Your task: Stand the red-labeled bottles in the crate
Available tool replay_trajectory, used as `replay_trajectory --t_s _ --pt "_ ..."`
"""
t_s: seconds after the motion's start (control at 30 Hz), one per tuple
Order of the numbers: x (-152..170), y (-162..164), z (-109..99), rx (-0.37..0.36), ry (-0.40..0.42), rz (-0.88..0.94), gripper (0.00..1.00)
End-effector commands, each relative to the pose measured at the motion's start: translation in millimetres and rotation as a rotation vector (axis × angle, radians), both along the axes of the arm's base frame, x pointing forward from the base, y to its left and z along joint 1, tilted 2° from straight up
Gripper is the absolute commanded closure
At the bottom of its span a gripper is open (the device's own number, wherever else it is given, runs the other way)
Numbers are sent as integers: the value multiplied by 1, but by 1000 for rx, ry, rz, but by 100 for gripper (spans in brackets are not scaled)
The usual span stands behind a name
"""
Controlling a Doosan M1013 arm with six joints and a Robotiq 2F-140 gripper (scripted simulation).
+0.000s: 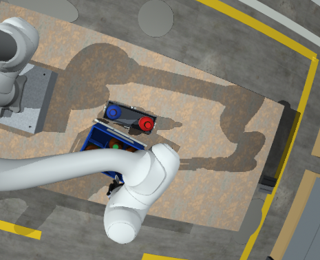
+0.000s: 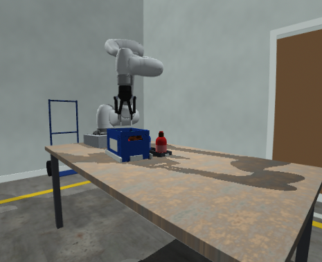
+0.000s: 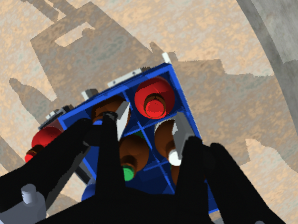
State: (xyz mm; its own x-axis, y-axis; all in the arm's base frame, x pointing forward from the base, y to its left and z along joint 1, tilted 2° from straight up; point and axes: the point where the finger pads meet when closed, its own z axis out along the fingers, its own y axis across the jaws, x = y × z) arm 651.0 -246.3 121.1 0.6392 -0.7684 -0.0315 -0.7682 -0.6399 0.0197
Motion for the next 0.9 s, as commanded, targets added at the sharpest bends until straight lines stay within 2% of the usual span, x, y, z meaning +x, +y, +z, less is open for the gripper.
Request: replay_trajectory --t_s 0.0,0.4,0.77,0.8,0.87 --pt "0 0 5 0 0 0 62" --pt "1 0 18 0 0 0 62" --pt "1 0 20 0 0 0 62" --pt "1 0 20 0 0 0 100" --pt "1 0 20 0 0 0 100"
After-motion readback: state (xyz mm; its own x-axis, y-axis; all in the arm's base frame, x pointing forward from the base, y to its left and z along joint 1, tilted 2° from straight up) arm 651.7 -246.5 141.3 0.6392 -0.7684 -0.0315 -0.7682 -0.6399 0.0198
